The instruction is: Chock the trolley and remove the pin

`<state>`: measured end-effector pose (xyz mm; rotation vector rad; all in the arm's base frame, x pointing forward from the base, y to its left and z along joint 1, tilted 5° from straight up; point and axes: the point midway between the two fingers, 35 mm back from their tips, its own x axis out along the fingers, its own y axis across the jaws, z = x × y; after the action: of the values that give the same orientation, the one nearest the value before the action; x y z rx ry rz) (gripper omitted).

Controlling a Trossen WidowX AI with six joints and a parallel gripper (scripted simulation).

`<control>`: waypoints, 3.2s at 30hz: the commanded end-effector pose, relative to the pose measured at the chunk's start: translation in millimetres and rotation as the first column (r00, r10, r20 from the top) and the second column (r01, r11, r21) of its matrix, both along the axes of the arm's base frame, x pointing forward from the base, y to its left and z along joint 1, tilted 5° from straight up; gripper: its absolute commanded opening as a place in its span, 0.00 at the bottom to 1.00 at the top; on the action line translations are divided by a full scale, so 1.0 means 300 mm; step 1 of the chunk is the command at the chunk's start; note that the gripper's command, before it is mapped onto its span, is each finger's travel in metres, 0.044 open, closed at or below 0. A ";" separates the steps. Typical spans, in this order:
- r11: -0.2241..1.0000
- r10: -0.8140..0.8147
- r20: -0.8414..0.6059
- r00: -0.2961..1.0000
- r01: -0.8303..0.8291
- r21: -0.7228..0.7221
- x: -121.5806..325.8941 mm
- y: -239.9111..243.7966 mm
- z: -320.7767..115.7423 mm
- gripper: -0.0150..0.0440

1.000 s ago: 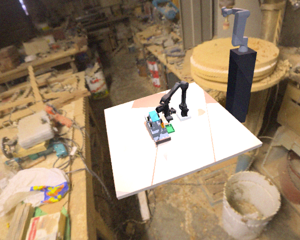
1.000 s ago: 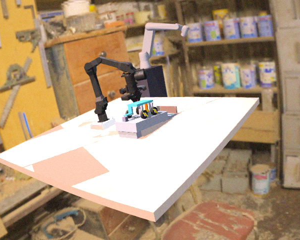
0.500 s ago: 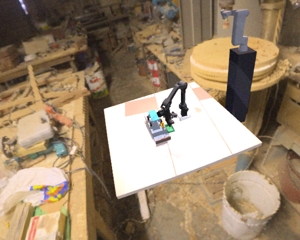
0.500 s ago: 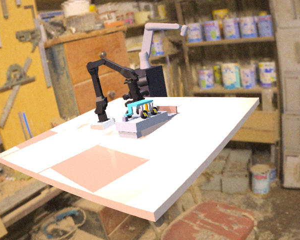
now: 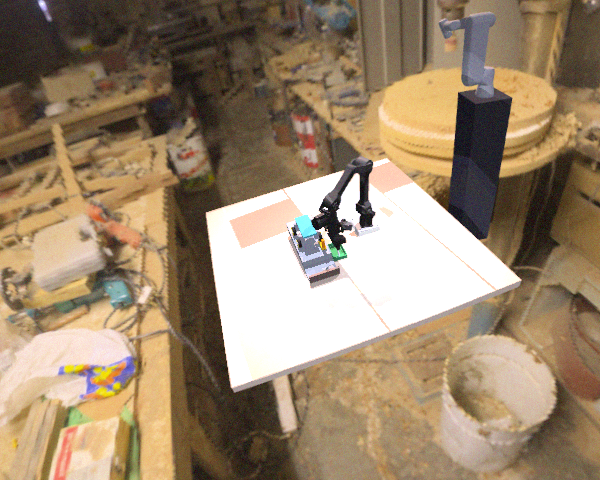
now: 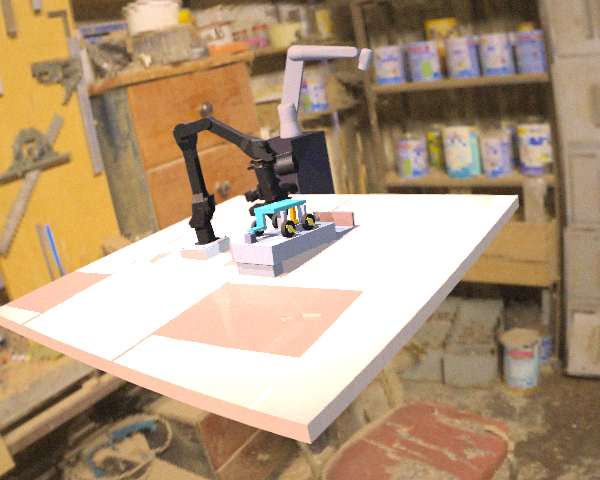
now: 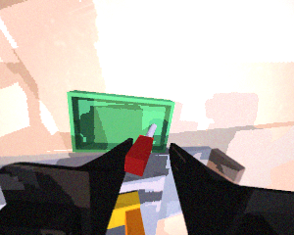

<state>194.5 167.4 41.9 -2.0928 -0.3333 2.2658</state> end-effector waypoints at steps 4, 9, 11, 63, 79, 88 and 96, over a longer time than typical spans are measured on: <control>1.000 0.005 -0.004 1.000 -0.005 0.003 0.000 -0.015 -0.007 0.58; 1.000 0.005 -0.004 1.000 -0.005 0.003 0.003 -0.025 -0.011 0.58; 1.000 0.005 -0.004 1.000 -0.005 0.002 0.004 -0.029 -0.012 0.58; 1.000 0.005 -0.004 1.000 -0.005 0.001 0.021 -0.110 -0.061 0.58; 1.000 0.000 0.003 1.000 0.000 -0.002 0.026 -0.120 -0.068 0.62; 1.000 0.000 0.003 1.000 0.000 -0.002 0.026 -0.120 -0.068 0.83; 1.000 0.005 -0.003 1.000 -0.005 0.000 0.022 -0.126 0.007 0.88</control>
<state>199.9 128.8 33.6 -2.0850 -0.3224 2.2795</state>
